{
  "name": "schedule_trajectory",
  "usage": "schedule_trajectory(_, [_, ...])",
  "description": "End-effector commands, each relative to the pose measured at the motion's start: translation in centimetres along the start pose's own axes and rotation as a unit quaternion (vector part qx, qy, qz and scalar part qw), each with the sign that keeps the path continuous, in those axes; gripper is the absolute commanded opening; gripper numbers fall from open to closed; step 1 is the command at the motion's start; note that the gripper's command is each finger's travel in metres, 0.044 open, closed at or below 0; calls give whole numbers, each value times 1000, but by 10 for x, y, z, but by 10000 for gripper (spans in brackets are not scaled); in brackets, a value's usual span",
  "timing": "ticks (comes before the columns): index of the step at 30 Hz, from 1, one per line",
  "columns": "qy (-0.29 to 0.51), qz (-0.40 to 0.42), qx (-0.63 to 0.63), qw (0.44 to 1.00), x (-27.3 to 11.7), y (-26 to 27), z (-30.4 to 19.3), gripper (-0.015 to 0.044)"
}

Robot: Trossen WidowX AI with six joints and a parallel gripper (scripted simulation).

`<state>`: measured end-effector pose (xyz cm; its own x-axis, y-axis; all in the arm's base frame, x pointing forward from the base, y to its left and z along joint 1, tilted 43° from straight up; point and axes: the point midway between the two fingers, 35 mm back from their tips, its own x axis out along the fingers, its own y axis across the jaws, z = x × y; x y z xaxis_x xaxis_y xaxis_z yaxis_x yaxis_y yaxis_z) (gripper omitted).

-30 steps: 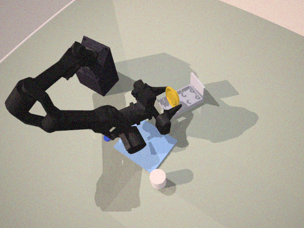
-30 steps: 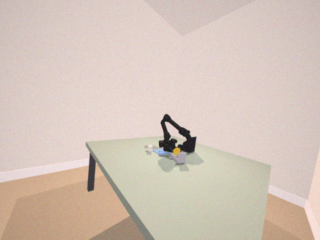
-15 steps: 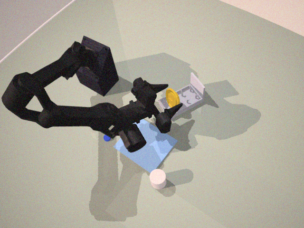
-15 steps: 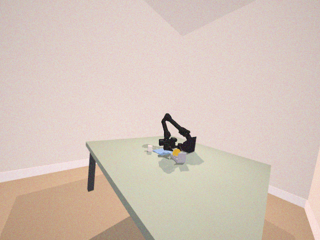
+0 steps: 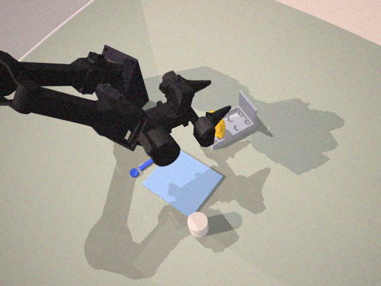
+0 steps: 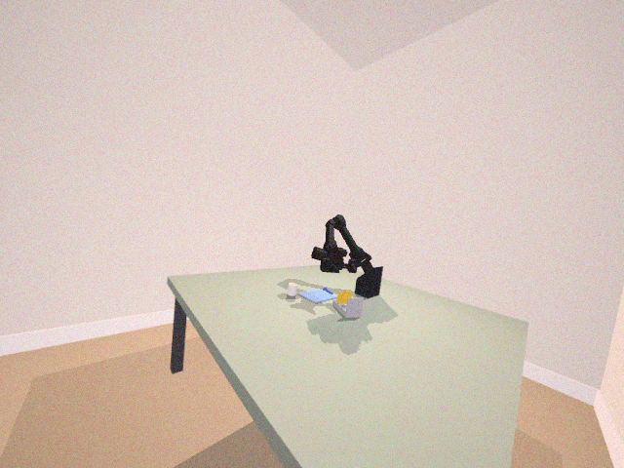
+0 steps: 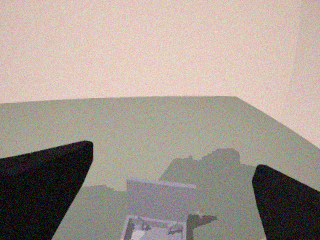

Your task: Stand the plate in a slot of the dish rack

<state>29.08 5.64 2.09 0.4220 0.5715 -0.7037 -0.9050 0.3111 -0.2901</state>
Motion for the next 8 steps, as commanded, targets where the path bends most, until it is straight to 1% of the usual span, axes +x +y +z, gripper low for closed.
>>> schedule_trajectory(1, [22,14,37,999,2,3,4,400])
schedule_trajectory(8, [88,45,130,987,7,12,4,400])
